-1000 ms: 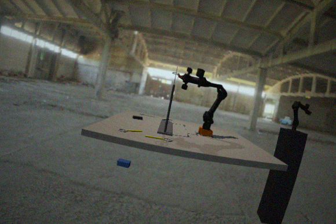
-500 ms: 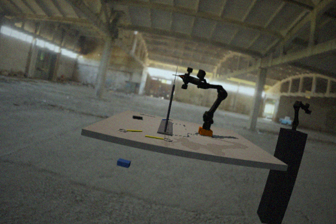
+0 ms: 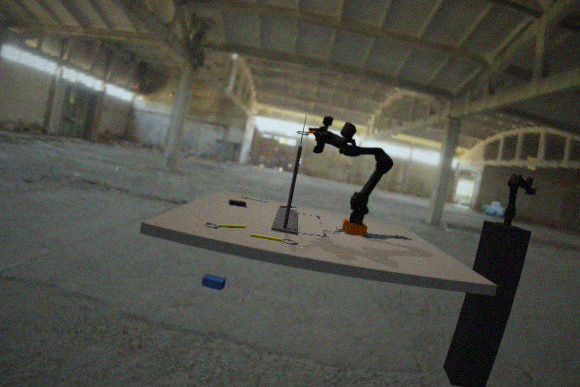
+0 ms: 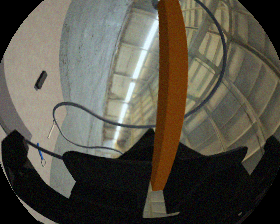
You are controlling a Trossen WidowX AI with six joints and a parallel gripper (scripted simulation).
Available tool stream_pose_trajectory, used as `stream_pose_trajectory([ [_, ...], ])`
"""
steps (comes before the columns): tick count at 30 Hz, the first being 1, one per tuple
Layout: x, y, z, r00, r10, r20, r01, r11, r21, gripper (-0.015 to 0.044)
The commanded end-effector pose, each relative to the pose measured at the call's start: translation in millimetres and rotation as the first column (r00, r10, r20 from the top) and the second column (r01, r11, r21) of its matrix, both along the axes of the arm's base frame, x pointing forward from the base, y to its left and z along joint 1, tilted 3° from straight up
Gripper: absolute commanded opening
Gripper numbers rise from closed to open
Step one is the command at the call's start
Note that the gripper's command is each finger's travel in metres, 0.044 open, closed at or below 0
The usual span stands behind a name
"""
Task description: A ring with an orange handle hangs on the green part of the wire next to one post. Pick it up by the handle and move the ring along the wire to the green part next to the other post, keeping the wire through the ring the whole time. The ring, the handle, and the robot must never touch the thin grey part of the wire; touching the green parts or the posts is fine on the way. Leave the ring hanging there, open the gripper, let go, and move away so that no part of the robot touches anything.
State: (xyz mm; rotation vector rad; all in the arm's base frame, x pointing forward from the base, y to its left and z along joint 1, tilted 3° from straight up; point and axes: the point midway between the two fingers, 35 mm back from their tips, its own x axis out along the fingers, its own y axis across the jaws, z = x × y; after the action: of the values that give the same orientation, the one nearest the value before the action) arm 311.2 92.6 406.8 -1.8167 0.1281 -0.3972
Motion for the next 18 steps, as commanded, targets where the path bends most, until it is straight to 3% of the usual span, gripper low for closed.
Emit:
stream_pose_trajectory([
  [1,0.1,0.0,0.1,1.000,0.002,0.006,-0.001,0.999,-0.045,-0.0150],
  [18,0.3,-0.7,0.1,1.000,0.009,0.030,-0.003,0.981,-0.192,-0.0150],
])
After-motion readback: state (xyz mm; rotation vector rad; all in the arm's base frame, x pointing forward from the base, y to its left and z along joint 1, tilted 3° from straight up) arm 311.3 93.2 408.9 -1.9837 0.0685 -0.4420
